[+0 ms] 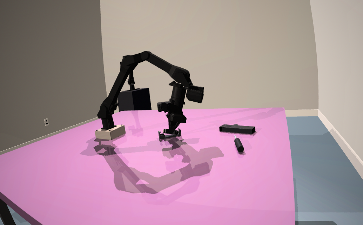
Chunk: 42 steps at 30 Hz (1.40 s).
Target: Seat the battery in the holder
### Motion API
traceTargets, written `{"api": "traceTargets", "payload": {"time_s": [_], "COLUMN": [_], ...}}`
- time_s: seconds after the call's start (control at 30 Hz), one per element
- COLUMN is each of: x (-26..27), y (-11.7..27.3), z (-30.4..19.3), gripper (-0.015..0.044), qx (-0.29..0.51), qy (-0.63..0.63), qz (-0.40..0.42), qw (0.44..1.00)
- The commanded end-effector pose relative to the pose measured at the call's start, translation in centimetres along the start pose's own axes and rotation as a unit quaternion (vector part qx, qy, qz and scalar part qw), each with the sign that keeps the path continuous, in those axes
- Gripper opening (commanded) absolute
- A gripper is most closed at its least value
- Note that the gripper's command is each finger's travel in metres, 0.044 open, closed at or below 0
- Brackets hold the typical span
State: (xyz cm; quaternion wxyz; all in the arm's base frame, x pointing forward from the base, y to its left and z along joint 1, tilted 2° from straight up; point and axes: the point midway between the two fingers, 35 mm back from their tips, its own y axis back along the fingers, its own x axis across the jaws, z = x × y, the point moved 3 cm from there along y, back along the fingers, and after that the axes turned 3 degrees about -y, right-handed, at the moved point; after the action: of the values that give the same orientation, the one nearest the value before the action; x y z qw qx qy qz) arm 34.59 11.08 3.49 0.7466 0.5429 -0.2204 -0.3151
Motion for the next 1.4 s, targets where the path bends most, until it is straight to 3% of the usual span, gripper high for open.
{"api": "traceTargets", "payload": {"time_s": [0.0,1.37], "x": [-0.1,-0.1], "y": [-0.2,-0.8], "z": [-0.3,1.1], "gripper": [0.0060,0.0060], "qx": [0.020,0.115], "qy": [0.003,0.012], "qz": [-0.003,-0.006], "qw": [1.000,0.993]}}
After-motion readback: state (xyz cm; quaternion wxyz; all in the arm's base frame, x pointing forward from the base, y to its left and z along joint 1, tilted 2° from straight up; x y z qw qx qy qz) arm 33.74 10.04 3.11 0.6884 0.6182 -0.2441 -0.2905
